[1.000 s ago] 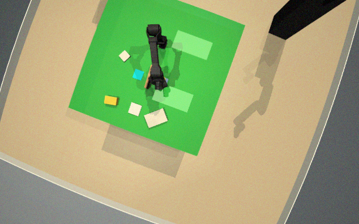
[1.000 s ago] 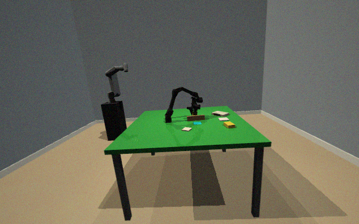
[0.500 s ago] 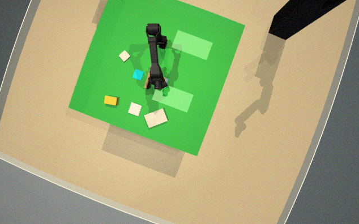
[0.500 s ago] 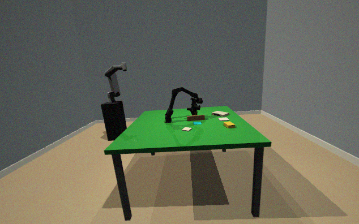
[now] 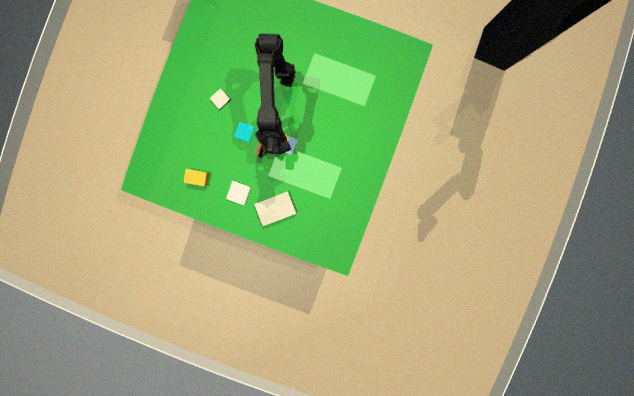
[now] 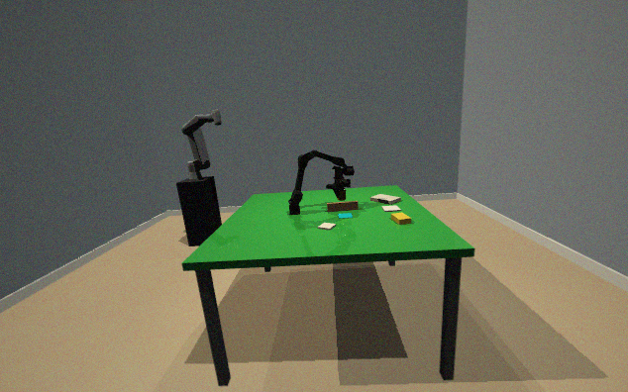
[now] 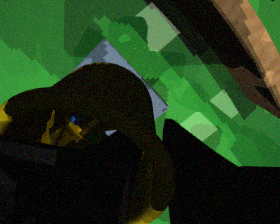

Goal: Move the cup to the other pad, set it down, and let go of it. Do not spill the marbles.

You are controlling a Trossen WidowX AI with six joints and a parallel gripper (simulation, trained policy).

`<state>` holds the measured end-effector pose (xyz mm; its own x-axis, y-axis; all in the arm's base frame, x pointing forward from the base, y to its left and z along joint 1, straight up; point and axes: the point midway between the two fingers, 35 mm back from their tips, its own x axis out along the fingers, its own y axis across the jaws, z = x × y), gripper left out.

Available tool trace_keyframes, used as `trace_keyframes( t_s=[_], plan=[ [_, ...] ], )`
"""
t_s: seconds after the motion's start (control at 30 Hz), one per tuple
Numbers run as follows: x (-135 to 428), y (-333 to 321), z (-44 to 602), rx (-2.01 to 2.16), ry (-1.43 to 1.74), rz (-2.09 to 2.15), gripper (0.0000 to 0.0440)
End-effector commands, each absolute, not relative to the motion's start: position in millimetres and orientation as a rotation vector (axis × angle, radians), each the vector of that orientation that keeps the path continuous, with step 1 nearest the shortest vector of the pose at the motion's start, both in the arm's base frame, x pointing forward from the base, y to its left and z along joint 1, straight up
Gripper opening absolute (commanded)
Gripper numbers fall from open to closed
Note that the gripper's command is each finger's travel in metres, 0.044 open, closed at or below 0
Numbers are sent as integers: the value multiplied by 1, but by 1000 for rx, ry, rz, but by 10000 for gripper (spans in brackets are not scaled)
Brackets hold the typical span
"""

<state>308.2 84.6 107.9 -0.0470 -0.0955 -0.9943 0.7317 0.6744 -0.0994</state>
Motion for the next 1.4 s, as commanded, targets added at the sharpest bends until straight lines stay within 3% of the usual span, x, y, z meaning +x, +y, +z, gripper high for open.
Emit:
trace_keyframes(
  t_s=[0.0,0.67,1.37],
  plan=[
    [313,80,126,612,1444,-735,9],
    [340,31,178,795,1271,-792,0],
    [360,-55,179,911,1114,-888,0]
  ],
)
